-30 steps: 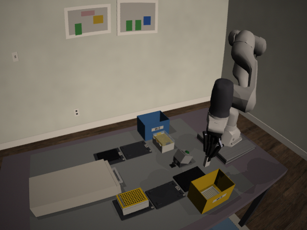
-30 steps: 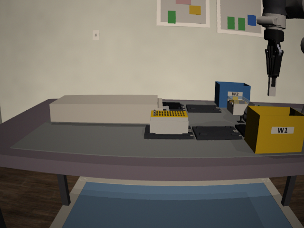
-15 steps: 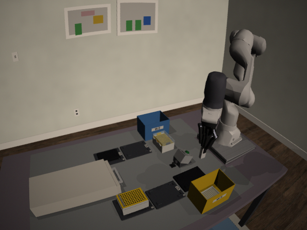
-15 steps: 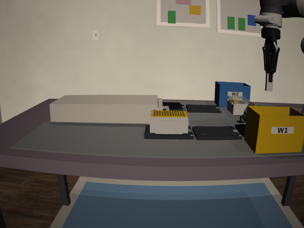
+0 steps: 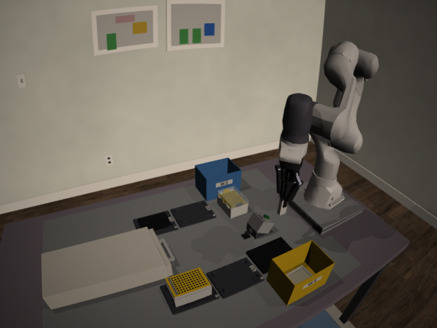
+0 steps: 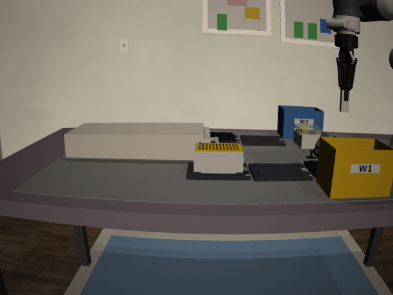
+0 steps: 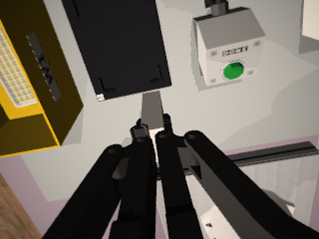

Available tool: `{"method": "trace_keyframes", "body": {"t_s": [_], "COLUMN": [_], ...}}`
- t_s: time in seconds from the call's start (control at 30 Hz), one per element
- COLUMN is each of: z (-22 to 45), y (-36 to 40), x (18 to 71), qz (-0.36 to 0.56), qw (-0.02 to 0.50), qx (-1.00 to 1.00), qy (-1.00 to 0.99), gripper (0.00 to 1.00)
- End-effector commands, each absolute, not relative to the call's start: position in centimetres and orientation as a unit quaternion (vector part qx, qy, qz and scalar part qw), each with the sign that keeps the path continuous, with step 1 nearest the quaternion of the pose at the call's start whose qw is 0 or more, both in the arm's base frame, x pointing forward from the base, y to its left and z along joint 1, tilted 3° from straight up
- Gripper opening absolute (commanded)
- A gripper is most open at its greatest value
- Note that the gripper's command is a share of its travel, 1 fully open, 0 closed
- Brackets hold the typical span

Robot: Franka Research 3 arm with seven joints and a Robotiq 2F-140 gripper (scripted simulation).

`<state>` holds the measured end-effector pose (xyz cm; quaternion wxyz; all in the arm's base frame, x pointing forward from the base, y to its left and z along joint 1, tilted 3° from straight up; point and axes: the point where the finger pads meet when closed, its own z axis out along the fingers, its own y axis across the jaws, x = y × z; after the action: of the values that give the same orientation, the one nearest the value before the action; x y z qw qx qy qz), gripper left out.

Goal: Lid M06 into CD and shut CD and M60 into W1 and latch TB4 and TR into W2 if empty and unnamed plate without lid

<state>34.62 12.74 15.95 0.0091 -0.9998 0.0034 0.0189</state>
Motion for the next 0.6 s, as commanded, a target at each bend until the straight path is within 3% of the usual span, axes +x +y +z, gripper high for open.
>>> {"method": "trace_keyframes", "body": {"t_s": [0.0,0.57], "z": [16.1,17.1], "y": [11.2,5.3], "x": [34.1,33.2], "qz": [0.023,0.023], "qw": [0.006,0.006], "qx": [-1.000,-1.000], "qy": [-0.019,-0.019], "gripper": [0.00,0.00]}}
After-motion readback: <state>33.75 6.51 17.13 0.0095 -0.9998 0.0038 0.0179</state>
